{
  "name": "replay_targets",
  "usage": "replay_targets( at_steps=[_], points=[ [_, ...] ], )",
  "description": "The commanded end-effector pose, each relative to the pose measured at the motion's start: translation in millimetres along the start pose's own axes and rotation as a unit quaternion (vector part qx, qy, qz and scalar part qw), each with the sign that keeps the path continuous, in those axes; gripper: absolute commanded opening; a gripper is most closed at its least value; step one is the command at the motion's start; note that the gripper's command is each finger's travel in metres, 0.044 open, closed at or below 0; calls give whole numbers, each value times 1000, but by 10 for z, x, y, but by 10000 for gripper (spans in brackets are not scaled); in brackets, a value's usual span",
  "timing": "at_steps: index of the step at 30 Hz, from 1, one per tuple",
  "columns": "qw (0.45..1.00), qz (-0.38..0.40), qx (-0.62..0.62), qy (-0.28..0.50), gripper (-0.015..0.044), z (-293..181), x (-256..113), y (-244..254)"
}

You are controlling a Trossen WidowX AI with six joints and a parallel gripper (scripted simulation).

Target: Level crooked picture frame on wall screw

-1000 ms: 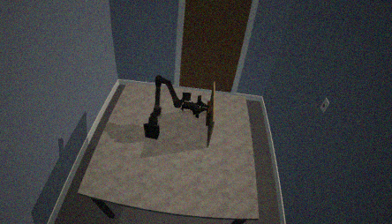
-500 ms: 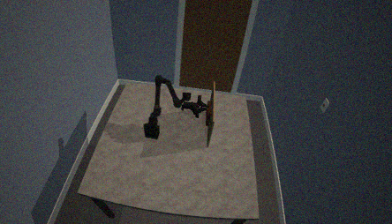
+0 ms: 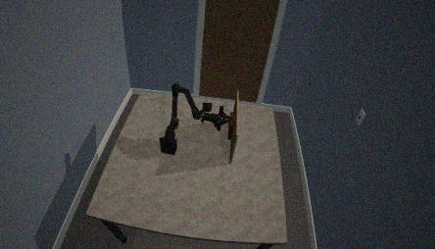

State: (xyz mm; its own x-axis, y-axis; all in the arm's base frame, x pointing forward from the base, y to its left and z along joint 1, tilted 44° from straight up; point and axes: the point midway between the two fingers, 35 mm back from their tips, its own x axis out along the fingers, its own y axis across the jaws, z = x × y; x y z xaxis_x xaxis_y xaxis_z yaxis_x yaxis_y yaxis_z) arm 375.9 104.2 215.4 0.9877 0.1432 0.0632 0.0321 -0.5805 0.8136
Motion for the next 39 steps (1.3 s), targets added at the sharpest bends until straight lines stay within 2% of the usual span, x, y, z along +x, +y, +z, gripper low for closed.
replay_targets(
  at_steps=[1, 39],
  points=[
    [1000, 3, 2, -1, 0, 5, 2, 26],
    [1000, 3, 2, -1, 0, 6, 2, 46]
  ],
)
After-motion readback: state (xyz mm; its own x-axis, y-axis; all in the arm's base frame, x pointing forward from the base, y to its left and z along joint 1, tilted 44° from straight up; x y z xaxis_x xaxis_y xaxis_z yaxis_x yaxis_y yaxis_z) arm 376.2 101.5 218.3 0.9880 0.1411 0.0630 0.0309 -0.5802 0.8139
